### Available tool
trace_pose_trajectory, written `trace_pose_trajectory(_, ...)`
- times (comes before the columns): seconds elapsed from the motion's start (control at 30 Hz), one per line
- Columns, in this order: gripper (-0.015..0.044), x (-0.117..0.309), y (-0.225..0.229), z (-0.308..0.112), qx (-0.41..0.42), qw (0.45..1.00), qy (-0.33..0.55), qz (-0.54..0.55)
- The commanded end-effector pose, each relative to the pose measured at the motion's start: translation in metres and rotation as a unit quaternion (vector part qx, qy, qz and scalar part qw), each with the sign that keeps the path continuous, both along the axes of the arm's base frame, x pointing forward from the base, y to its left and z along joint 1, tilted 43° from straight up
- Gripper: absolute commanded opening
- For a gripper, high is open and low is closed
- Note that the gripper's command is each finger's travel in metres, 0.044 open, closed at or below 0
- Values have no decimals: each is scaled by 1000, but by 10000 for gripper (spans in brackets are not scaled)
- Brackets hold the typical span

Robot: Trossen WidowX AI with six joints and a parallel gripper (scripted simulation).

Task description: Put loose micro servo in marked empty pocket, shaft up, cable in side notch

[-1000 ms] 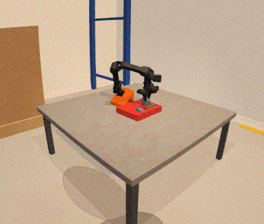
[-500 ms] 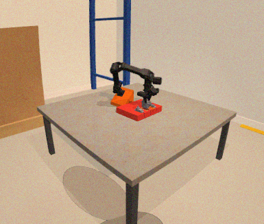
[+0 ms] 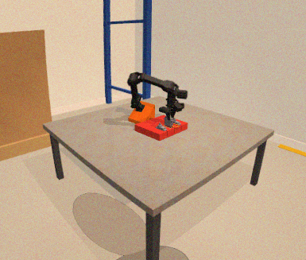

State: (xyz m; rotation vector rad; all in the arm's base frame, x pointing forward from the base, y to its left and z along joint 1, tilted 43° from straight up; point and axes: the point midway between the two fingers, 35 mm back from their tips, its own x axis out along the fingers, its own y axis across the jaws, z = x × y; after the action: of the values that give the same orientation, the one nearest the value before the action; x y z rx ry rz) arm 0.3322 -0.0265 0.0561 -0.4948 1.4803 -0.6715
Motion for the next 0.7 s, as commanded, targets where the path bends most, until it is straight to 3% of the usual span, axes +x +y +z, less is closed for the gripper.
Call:
trace_pose_trajectory(0.0,0,0,-3,-3,-1,1000,1,1)
trace_pose_trajectory(0.67,0,-1,-13,-14,-2,1000,1,1)
